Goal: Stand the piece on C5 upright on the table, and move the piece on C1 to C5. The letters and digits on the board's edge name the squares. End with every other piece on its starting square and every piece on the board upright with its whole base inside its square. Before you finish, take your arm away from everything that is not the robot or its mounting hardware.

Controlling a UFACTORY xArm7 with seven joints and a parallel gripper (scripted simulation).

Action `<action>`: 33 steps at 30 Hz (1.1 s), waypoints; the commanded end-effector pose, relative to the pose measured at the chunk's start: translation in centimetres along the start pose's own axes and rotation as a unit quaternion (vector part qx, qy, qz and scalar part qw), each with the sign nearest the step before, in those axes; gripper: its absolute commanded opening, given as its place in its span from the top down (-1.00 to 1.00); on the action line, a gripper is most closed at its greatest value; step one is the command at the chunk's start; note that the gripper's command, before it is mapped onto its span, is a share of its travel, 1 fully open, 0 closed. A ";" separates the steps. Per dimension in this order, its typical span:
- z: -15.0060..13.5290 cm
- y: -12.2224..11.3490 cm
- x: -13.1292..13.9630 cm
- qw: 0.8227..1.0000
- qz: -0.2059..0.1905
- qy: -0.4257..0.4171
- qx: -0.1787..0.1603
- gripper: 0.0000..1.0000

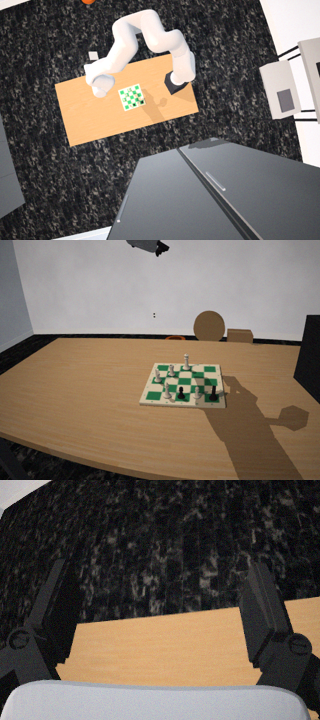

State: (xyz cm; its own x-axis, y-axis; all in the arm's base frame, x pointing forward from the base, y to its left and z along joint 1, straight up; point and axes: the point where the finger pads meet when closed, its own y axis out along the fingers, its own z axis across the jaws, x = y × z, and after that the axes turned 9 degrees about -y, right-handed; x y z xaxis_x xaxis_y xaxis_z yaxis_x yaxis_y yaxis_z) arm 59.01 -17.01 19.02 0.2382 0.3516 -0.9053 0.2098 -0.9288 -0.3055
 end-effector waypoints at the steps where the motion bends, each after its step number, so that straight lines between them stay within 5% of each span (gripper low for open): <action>1: -0.2 -0.1 -0.2 1.000 0.000 0.002 -0.001 -1.00; 22: 0.2 0.4 -0.2 1.000 0.000 0.008 0.009 -1.00; 27: 2.6 2.8 0.0 0.997 -0.002 0.043 0.070 -1.00; 31: 6.7 6.1 0.5 0.980 0.001 0.100 0.171 -1.00; 33: 6.7 6.1 0.5 0.980 0.001 0.100 0.171 -1.00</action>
State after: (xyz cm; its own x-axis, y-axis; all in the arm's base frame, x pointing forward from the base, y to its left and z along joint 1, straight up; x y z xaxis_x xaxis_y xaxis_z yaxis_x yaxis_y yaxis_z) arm 55.27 -21.62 15.70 0.3751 0.3492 -0.8587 -0.0257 -0.9221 -0.3862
